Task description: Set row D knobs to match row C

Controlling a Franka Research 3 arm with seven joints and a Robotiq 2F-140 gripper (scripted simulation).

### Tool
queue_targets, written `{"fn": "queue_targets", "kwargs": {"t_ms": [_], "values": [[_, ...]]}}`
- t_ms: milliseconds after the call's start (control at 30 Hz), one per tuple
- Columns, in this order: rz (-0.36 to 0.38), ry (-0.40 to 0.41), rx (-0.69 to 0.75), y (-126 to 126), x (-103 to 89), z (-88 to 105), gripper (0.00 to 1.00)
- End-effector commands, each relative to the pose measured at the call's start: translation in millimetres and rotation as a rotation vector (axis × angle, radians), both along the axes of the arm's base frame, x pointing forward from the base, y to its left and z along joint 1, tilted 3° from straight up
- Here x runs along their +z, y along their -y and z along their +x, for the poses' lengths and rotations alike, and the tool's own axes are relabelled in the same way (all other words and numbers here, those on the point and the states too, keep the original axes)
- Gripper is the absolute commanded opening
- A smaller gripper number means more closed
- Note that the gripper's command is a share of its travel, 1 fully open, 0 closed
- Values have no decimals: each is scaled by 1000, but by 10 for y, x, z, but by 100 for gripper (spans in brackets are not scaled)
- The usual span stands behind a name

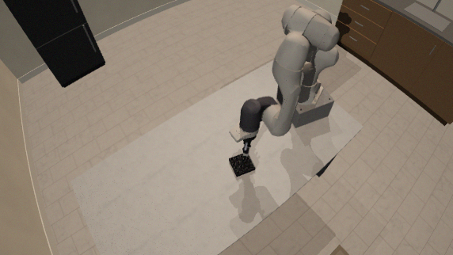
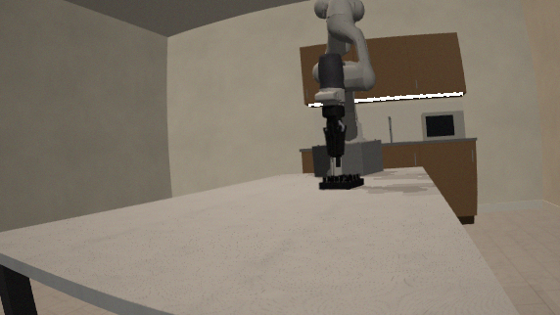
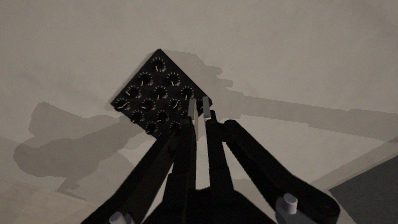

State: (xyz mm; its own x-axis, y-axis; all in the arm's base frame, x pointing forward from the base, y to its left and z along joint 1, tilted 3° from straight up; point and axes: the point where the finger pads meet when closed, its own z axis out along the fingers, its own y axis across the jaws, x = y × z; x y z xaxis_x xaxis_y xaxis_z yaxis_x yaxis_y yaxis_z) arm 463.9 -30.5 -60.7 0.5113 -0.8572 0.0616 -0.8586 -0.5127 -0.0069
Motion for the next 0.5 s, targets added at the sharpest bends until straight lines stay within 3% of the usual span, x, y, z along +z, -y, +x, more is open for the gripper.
{"fn": "queue_targets", "kwargs": {"t_ms": [0,467], "values": [[20,6,155,4,0,5,5],[11,-1,350,4,0,5,5]]}}
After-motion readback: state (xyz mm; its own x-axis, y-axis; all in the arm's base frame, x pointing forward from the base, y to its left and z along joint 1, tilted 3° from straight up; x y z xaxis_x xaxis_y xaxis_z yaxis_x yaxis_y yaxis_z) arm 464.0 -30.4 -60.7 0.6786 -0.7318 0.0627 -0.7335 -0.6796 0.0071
